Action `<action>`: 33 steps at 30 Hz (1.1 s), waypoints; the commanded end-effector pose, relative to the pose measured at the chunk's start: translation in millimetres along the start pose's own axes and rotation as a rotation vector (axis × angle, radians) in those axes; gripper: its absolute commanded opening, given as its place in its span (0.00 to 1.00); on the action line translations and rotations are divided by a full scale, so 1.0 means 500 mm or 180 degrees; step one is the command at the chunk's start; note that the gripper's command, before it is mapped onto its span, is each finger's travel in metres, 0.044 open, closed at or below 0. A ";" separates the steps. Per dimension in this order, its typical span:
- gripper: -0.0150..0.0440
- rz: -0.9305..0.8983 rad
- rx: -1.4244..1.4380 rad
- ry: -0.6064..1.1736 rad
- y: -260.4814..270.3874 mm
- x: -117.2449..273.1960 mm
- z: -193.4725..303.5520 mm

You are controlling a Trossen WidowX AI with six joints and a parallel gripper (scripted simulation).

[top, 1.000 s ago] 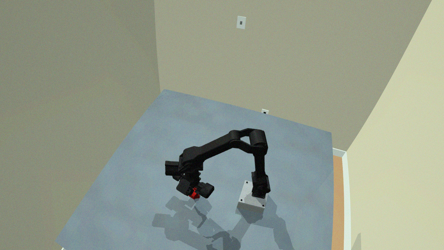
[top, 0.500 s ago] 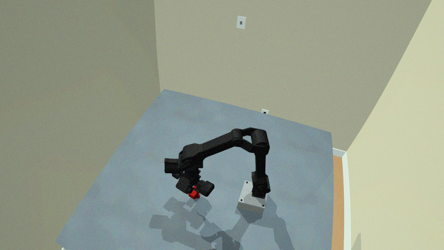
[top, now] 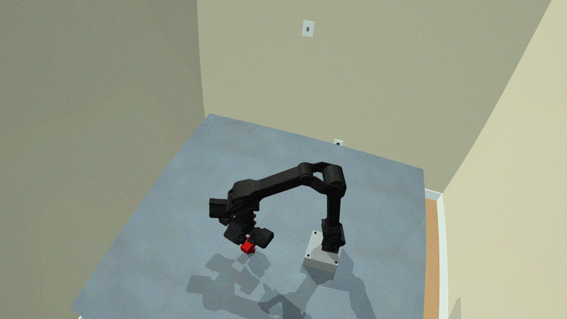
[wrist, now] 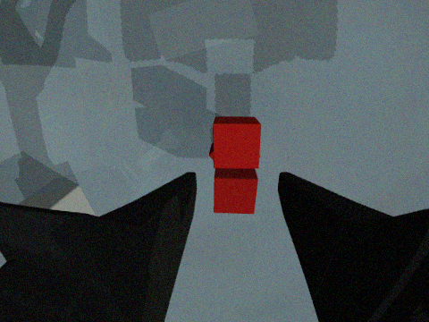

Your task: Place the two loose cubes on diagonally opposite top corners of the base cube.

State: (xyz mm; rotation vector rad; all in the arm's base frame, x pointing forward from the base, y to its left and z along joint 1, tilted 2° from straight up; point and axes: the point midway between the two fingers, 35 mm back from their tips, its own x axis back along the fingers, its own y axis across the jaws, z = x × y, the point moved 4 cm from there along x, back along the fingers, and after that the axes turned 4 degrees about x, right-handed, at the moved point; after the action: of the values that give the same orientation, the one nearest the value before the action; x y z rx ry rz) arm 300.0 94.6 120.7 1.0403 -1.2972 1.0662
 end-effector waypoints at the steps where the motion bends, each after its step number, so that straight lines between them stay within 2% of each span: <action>1: 0.60 0.0021 -0.0012 -0.0013 -0.002 0.009 -0.001; 3: 0.60 0.0021 -0.0012 -0.0013 -0.002 0.009 -0.001; 10: 0.91 0.0007 0.0000 -0.0004 0.000 0.022 0.000; 11: 0.93 0.0007 0.0000 -0.0004 0.000 0.023 0.000; 20: 0.93 -0.0009 0.0002 0.0003 0.004 0.025 -0.003; 28: 0.93 -0.0028 0.0002 -0.0023 0.125 0.030 -0.165; 33: 0.93 -0.0030 0.0002 -0.0024 0.138 0.031 -0.177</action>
State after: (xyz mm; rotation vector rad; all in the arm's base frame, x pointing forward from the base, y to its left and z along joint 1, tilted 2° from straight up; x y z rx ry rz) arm 251.5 192.9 133.2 1.0700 -1.2844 1.0765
